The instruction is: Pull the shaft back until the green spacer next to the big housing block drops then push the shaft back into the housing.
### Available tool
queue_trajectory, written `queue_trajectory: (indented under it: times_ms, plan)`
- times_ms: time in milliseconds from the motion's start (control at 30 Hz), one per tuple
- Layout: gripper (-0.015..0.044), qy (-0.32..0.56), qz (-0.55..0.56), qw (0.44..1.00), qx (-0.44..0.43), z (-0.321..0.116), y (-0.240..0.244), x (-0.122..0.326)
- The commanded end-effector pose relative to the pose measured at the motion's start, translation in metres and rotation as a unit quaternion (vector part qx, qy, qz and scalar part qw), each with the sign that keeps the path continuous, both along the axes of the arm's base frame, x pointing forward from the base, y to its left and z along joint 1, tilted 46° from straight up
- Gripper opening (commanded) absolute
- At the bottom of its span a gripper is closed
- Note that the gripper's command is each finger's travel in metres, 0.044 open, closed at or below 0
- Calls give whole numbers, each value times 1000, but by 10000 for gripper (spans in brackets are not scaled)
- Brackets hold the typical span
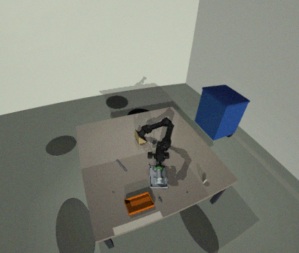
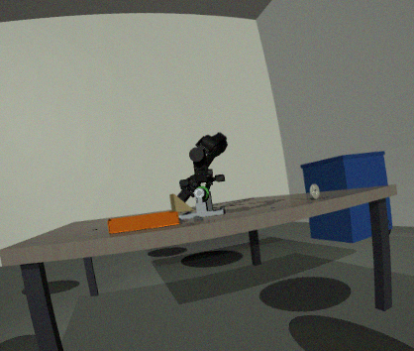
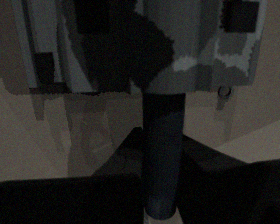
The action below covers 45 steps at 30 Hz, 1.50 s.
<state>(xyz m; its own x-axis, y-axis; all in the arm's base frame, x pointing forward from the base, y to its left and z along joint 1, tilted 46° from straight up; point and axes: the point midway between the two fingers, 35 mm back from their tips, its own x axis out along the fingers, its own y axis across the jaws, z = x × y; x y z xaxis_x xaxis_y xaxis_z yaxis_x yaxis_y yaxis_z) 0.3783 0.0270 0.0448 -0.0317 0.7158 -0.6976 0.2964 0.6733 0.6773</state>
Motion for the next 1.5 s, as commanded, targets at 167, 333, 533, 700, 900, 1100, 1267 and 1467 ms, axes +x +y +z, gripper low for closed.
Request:
queue_trajectory:
  times_ms: [167, 333, 533, 700, 900, 1100, 1267, 1467]
  plan:
    - [0, 1, -2, 1000, 2, 1, 0, -1]
    - [0, 1, -2, 1000, 2, 1, 1, -1]
    - [0, 1, -2, 1000, 2, 1, 1, -2]
    - [0, 1, -2, 1000, 2, 1, 1, -2]
    - [0, 1, -2, 1000, 2, 1, 1, -3]
    - [0, 1, -2, 1000, 2, 2, 1, -3]
    - [0, 1, -2, 1000, 2, 2, 1, -4]
    - [0, 1, -2, 1000, 2, 2, 1, -4]
